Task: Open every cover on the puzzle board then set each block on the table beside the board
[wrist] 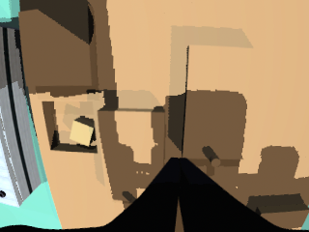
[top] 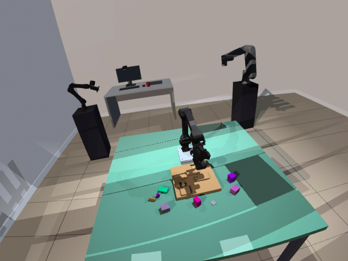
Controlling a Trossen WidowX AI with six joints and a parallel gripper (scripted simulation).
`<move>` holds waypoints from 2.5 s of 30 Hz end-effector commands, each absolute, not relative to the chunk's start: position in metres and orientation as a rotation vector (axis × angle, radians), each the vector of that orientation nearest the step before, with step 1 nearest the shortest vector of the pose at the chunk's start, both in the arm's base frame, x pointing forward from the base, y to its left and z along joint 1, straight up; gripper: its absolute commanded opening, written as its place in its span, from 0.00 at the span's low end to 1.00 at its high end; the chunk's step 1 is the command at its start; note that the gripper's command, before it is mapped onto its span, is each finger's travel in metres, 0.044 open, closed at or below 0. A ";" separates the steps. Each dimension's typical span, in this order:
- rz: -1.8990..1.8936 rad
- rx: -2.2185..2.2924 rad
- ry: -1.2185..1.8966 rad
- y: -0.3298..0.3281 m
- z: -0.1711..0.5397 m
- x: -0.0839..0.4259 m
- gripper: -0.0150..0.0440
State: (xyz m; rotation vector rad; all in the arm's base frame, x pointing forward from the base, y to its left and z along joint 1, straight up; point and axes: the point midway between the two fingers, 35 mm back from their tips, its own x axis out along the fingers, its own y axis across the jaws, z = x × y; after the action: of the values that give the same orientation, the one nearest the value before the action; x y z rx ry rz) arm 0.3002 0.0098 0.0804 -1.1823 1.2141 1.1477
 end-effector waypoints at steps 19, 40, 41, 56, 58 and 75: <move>1.156 -1.184 1.210 0.011 0.061 0.302 0.25; 1.156 -1.184 1.210 0.011 0.041 0.302 0.25; 1.156 -1.184 1.210 0.011 0.040 0.302 0.25; 1.156 -1.184 1.210 0.011 0.025 0.301 0.25; 1.156 -1.184 1.210 0.011 0.024 0.301 0.25; 1.157 -1.183 1.211 0.017 0.022 0.283 0.25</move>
State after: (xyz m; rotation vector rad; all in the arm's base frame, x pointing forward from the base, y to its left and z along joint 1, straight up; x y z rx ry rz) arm 0.2871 0.0161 0.0232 -1.1922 1.2069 1.1580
